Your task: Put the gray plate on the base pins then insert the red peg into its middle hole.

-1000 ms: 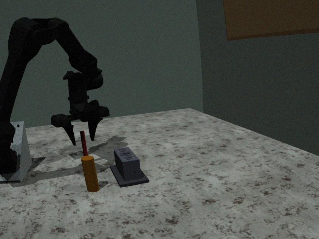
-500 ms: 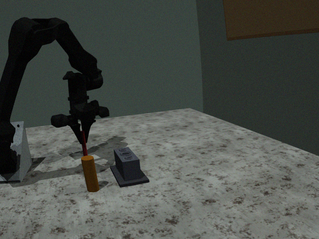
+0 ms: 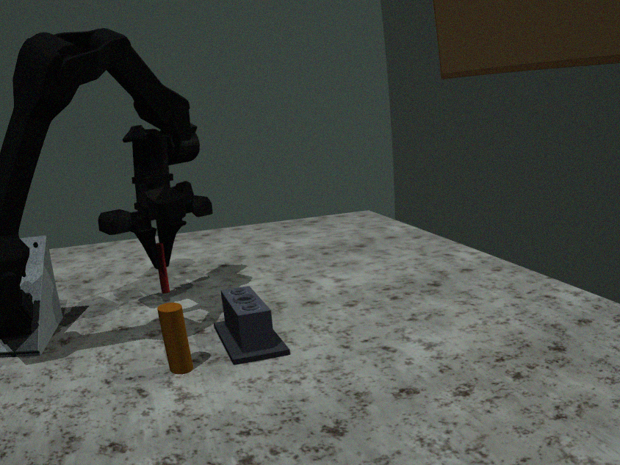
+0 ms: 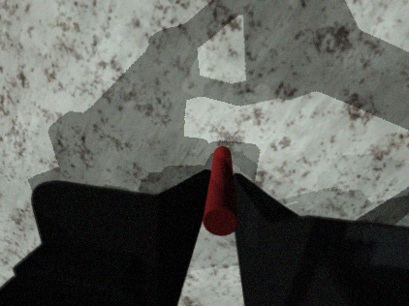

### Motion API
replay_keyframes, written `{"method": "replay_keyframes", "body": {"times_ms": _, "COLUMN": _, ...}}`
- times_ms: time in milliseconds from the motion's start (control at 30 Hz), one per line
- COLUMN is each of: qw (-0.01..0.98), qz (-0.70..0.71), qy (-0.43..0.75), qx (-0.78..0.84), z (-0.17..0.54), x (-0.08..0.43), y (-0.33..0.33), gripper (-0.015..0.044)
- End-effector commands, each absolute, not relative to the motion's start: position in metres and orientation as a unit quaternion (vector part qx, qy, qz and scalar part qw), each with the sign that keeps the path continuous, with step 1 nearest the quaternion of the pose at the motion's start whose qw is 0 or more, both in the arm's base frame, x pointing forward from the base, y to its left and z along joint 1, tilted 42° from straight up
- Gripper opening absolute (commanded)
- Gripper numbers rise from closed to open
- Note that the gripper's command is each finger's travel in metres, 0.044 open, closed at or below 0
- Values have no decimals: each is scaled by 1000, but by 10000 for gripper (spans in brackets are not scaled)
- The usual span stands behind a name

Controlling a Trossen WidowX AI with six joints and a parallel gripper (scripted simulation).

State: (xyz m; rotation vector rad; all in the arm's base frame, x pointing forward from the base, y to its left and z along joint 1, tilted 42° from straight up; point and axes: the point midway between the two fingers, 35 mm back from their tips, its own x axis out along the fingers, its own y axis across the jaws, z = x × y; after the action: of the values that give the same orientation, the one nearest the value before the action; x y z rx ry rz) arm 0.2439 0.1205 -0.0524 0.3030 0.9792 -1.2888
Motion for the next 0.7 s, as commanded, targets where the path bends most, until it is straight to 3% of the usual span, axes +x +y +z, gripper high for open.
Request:
{"method": "replay_keyframes", "body": {"times_ms": 0, "qw": 680, "qz": -572, "qy": 437, "qx": 141, "z": -42, "x": 247, "y": 133, "gripper": 0}}
{"method": "replay_keyframes", "body": {"times_ms": 667, "qw": 680, "qz": -572, "qy": 438, "qx": 137, "z": -10, "x": 257, "y": 150, "gripper": 0}}
